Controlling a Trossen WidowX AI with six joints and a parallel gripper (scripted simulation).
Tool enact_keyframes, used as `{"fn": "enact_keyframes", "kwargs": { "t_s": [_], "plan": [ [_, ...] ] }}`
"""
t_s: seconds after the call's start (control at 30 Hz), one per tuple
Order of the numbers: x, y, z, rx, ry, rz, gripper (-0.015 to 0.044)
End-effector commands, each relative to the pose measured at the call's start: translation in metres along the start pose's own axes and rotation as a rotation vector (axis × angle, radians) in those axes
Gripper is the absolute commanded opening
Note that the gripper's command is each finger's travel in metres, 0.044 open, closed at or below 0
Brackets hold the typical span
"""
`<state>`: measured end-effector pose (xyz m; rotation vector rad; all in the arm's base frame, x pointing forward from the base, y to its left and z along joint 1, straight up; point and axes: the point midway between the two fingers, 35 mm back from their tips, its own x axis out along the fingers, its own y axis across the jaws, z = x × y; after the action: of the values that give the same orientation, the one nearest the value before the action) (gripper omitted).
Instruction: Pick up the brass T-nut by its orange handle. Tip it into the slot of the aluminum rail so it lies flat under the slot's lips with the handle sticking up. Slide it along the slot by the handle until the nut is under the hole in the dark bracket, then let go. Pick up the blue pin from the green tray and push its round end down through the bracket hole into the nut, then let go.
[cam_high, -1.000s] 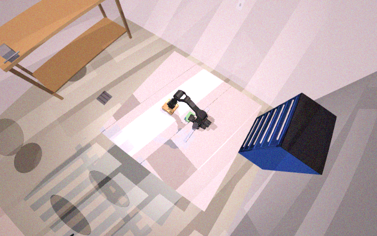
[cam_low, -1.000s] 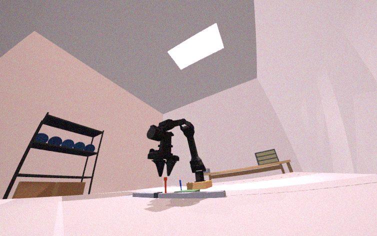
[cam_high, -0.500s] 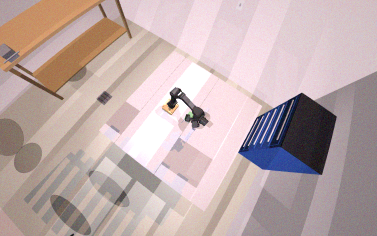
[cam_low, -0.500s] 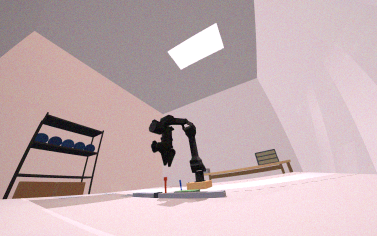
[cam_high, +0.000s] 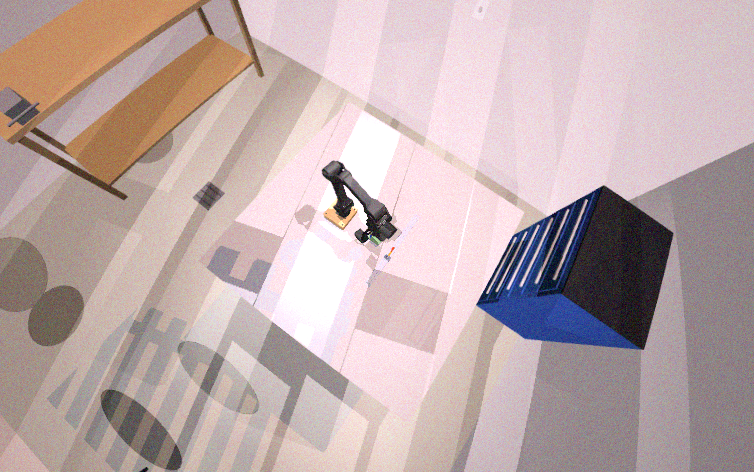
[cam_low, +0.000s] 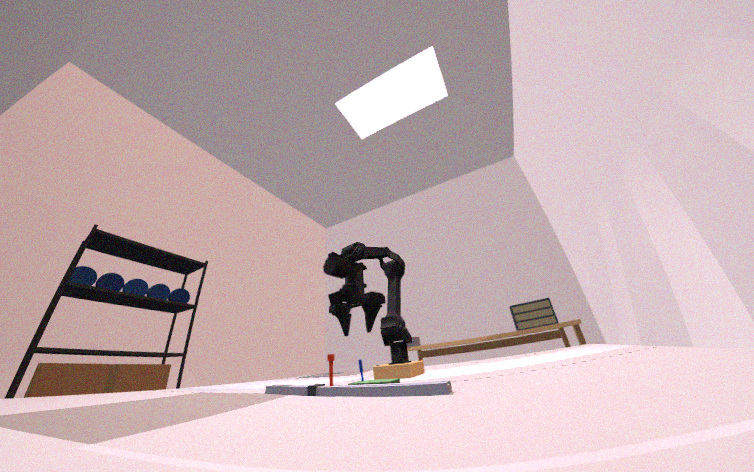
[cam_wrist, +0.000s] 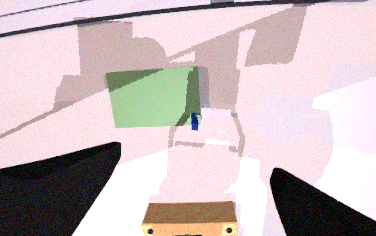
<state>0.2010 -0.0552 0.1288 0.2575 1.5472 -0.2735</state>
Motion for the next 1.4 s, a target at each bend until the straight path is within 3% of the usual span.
{"fn": "enact_keyframes", "kwargs": {
  "t_s": [0.0, 0.13, 0.43, 1.37],
  "plan": [
    [0.000, 0.003, -0.006, -0.048, -0.004, 0.004, 0.0440],
    [0.005, 0.003, -0.006, -0.048, -0.004, 0.004, 0.0440],
    [0.060, 0.003, -0.004, -0.048, -0.004, 0.004, 0.0440],
    [0.098, 0.002, -0.003, -0.050, -0.005, 0.002, 0.0440]
  ]
}}
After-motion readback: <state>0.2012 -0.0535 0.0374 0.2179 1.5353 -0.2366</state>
